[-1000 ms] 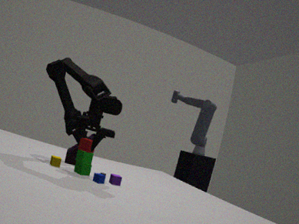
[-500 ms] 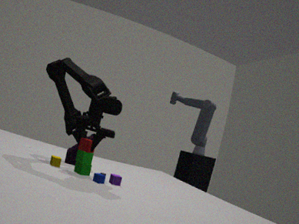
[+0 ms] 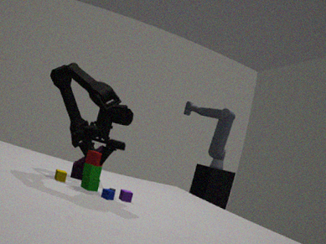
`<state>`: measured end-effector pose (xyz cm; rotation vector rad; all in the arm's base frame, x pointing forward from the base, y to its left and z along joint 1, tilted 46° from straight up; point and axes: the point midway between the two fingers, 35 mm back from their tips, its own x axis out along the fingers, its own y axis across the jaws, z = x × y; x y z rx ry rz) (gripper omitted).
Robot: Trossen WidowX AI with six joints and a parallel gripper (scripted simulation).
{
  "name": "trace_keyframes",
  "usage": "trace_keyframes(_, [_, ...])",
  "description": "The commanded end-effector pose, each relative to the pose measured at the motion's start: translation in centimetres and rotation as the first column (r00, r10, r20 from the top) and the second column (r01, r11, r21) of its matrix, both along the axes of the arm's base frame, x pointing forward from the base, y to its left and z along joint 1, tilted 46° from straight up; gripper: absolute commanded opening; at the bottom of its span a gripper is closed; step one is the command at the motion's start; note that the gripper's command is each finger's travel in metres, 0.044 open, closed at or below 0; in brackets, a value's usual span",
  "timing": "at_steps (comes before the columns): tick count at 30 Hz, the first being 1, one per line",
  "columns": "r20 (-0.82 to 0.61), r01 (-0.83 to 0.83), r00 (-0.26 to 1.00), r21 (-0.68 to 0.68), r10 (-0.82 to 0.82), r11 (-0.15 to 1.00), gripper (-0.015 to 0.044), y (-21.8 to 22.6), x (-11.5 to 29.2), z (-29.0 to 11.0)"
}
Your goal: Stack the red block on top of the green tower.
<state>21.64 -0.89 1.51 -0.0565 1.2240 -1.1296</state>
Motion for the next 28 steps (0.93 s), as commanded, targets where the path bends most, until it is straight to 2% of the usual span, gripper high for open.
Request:
trace_keyframes(1, [0.001,0.0,1.0,0.0,0.0,1.0,0.0367,0.0,0.0,-0.03])
trace_keyframes(4, [0.001,0.0,1.0,0.0,0.0,1.0,0.044,0.0,0.0,-0.03])
trace_keyframes(28, [0.001,0.0,1.0,0.0,0.0,1.0,0.044,0.0,0.0,-0.03])
